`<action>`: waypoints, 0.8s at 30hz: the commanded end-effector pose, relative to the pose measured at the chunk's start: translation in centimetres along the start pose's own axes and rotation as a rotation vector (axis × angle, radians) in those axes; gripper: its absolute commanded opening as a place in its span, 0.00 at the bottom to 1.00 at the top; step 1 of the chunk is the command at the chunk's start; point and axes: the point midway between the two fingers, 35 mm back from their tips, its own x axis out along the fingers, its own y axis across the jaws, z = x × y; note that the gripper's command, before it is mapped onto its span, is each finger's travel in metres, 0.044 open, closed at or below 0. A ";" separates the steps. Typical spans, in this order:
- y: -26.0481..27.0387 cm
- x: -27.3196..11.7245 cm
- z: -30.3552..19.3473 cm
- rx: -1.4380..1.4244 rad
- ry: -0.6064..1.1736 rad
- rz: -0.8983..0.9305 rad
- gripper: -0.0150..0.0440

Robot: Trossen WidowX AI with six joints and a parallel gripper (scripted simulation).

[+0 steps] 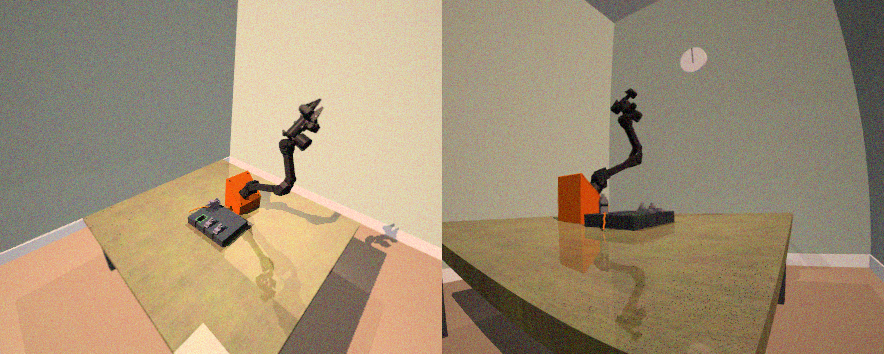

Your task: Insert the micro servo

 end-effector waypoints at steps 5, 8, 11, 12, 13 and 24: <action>0.2 -0.1 -0.6 0.001 0.019 0.005 1.00; 0.4 -0.2 -1.7 -0.011 0.048 0.017 1.00; 0.8 -0.5 -3.3 -0.031 0.096 0.034 1.00; 1.0 -0.6 -4.1 -0.040 0.116 0.042 1.00; 1.1 -0.8 -4.8 -0.048 0.139 0.050 1.00; 2.1 -2.0 -9.1 -0.084 0.258 0.098 1.00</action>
